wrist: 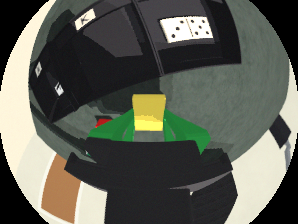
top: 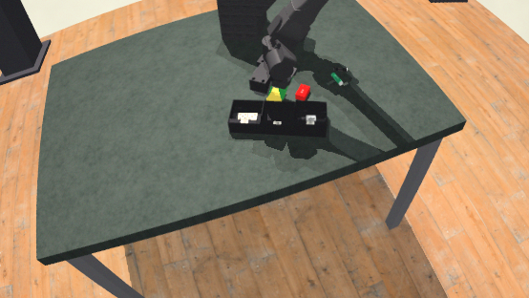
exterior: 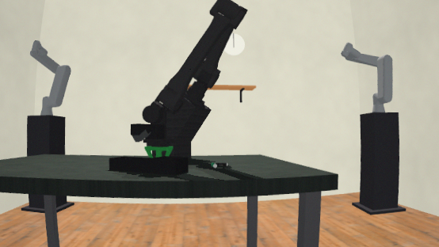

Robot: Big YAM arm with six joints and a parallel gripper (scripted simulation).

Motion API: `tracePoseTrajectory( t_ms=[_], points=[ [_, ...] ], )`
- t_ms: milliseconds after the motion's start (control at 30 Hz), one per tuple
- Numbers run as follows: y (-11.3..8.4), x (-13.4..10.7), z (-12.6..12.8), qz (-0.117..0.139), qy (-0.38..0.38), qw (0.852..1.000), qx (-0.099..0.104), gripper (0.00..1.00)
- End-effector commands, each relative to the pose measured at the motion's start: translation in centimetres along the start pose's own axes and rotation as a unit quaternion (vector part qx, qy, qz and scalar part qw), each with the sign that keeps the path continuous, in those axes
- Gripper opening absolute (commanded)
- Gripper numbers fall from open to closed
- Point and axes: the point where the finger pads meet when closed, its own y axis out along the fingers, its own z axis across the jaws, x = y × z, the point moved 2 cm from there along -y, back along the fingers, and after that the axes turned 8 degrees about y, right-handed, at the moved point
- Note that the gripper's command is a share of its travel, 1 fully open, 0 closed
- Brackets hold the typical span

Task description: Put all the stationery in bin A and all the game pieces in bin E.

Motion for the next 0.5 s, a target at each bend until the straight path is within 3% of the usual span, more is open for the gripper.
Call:
tracePoseTrajectory(
  t_ms=[0, 467],
  points=[
    [-0.52, 0.39, -0.89, -0.009, 0.006, 1.0, 0.002, 0.33],
    [-0.5, 0.31, -0.97, -0.008, 0.006, 1.0, 0.002, 0.33]
  ],
)
